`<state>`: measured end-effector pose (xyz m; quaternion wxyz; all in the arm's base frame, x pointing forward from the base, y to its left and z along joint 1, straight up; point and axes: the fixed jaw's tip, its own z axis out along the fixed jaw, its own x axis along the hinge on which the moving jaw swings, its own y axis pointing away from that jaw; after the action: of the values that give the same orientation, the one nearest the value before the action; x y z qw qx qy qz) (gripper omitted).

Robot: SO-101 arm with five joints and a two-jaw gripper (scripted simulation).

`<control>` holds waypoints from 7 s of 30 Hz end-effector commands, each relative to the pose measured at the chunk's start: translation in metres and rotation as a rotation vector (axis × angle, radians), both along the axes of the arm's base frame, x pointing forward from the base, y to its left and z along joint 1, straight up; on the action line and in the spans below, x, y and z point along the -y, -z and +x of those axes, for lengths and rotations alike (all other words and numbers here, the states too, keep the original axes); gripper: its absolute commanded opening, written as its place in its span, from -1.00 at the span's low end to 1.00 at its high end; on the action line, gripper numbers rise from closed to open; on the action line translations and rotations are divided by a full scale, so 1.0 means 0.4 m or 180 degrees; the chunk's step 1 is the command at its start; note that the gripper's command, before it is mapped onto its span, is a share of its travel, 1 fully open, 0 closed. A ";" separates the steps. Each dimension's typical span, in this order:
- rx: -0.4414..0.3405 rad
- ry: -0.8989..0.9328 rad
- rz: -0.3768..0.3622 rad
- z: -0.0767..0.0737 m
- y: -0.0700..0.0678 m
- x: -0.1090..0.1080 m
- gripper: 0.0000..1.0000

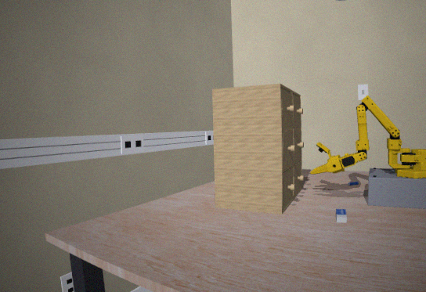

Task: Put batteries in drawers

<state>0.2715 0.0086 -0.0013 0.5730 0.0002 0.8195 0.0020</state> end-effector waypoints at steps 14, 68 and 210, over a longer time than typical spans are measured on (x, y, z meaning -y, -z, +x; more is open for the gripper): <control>0.0002 0.0004 0.0024 -0.001 0.009 -0.001 -0.57; 0.0002 -0.0014 0.0021 0.073 0.047 -0.005 -0.57; 0.0002 -0.0047 0.0020 0.088 0.050 -0.014 -0.57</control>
<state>0.3065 0.0109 -0.0239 0.5732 -0.0028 0.8194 0.0041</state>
